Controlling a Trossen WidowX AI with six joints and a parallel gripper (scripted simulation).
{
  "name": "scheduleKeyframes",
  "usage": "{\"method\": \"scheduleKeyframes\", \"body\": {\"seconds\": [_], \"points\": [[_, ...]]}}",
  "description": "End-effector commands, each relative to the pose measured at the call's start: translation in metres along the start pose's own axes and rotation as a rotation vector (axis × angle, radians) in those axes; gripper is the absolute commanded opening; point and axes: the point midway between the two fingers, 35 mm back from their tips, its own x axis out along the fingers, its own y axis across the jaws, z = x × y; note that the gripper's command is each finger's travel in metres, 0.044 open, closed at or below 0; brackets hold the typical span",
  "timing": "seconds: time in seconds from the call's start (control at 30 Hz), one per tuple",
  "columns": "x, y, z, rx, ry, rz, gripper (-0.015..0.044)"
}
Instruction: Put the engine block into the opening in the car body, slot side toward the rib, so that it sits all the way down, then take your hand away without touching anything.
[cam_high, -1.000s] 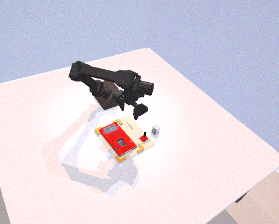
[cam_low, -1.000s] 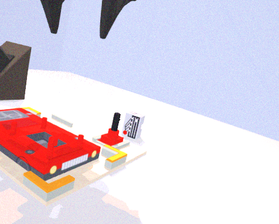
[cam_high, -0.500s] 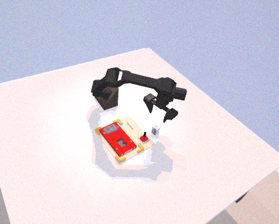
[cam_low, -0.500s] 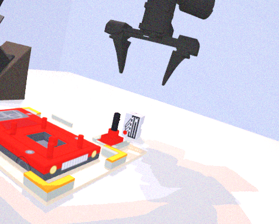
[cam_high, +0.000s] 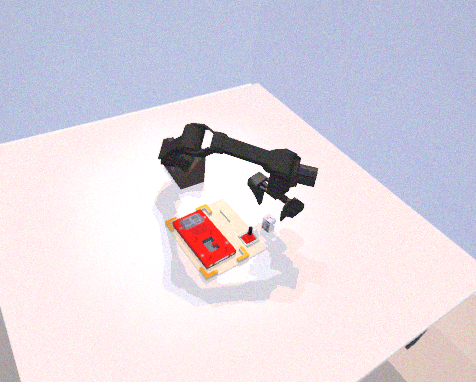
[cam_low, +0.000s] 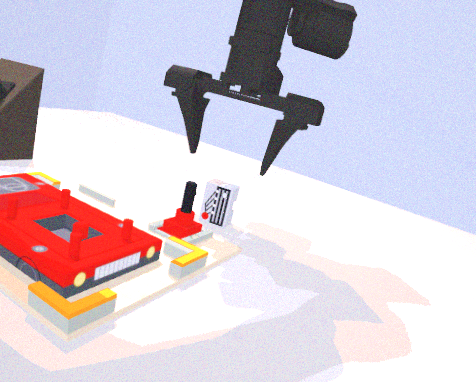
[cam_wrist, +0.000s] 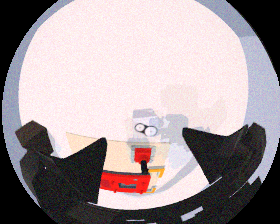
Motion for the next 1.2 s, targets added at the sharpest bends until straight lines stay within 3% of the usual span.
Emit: {"method": "scheduleKeyframes", "body": {"seconds": [0.0,1.17], "points": [[0.008,-0.001,0.000,-0.007,0.003,-0.011,0.0440],[0.062,-0.003,-0.001,-0.007,0.005,-0.011,0.0440]]}}
